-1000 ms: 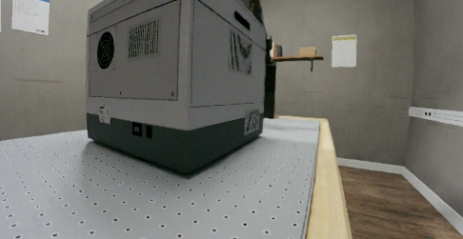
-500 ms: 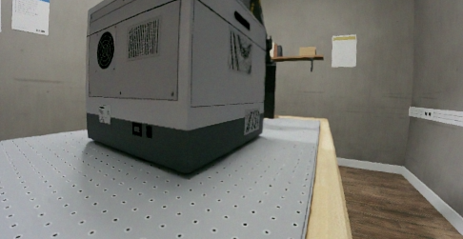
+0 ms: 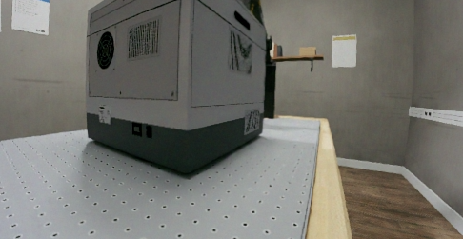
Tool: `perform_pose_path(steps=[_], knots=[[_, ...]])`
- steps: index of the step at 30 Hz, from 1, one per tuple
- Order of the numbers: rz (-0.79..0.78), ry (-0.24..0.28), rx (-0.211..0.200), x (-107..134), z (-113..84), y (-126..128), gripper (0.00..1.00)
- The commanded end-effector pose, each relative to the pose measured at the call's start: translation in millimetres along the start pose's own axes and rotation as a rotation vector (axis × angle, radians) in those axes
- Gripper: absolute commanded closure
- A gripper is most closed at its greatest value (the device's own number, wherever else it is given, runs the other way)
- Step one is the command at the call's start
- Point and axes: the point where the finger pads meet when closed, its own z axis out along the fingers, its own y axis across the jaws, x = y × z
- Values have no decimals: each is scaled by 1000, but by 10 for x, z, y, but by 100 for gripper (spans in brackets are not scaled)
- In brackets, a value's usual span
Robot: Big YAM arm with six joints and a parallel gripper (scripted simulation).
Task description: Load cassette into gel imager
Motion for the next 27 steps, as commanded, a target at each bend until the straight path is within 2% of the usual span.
perform_pose_path(steps=[1,6,7,9,23,24,26,27], knots=[[6,5,38,39,68,-255,93],[6,5,30,43,76,-276,93],[3,4,53,34,77,-345,93],[5,5,27,38,86,-304,93],[1,4,32,40,114,-480,93],[-1,3,48,35,114,-535,93],[0,3,33,37,119,-516,93],[-1,3,43,34,118,-543,93]])
